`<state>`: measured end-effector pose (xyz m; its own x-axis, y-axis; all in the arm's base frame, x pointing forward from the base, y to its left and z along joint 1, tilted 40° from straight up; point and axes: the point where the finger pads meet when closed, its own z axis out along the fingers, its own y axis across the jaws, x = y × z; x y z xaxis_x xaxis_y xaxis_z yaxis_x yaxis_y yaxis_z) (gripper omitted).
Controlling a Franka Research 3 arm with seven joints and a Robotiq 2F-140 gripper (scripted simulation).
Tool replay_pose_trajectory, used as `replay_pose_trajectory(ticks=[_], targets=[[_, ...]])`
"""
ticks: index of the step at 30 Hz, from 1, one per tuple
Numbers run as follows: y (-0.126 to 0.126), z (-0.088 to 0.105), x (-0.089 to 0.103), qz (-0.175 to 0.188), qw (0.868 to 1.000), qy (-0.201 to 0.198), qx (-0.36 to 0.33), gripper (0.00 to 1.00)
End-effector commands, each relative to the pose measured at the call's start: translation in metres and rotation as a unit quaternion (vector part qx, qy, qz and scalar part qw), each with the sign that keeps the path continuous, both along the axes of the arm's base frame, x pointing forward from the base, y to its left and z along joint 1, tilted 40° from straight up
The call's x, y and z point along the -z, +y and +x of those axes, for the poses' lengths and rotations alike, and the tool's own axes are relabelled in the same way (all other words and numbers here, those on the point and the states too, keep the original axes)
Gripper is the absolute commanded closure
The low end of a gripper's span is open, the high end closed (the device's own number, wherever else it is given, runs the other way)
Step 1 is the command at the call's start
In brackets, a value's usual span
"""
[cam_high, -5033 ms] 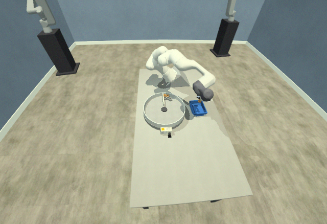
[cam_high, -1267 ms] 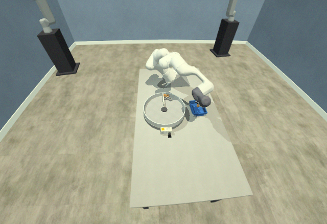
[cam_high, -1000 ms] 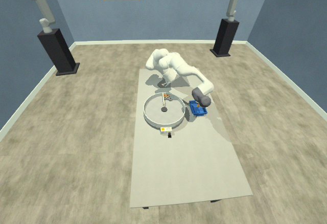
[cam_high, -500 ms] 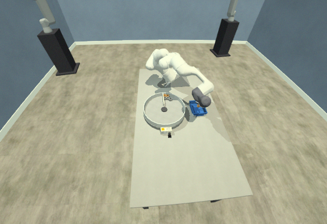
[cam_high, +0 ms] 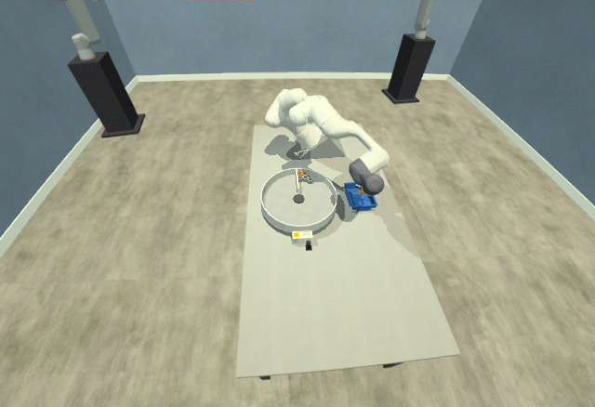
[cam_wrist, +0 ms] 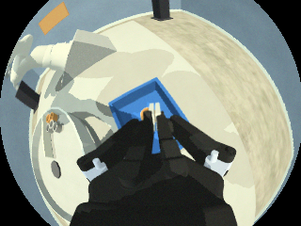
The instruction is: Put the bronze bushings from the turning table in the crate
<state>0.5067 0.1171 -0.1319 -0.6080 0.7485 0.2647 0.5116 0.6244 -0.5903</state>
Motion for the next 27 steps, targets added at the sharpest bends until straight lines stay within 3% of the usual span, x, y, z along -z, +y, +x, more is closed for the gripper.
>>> replay_pose_trajectory(ticks=[1, 27], targets=[[0.0009, -0.0010, -0.0001, 0.002, 1.000, 0.003, -0.002, 1.00], [0.0002, -0.0035, -0.0004, 0.002, 1.000, 0.003, -0.002, 1.00]])
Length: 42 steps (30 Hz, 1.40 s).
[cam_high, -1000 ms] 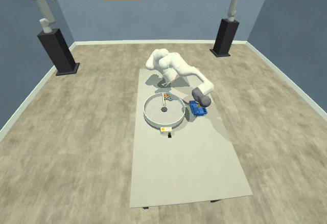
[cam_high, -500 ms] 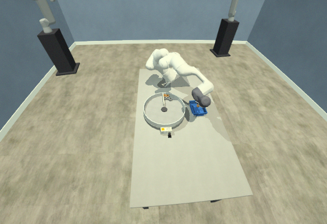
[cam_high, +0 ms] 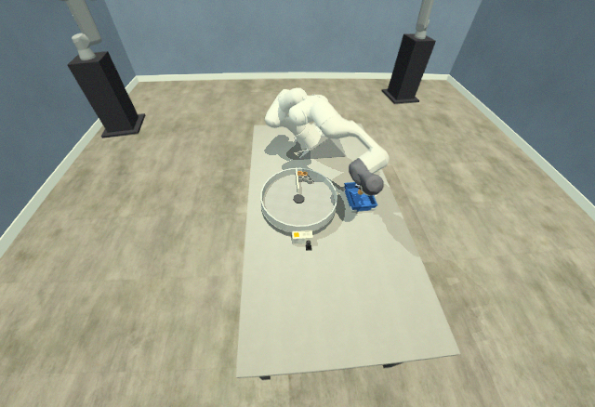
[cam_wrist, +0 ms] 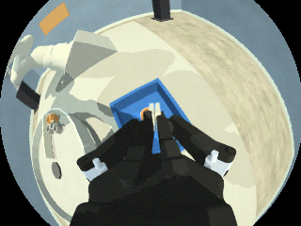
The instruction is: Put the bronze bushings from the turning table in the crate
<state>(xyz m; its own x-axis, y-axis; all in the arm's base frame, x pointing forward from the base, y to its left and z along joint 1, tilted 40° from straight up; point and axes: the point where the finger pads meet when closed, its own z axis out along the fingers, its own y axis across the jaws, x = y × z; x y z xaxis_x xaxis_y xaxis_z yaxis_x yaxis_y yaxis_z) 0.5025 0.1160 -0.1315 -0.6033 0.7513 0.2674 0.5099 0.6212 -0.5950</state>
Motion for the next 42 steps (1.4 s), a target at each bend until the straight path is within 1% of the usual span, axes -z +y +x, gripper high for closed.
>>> replay_pose_trajectory(ticks=[1, 26, 36, 42], targets=[[0.001, 0.001, 0.000, 0.003, 1.000, -0.001, -0.004, 1.00], [0.001, 0.001, 0.001, 0.003, 1.000, -0.001, -0.004, 1.00], [-0.005, 0.000, 0.007, 0.003, 1.000, -0.001, -0.004, 1.00], [-0.011, 0.000, 0.015, 0.003, 1.000, -0.001, -0.004, 1.00]])
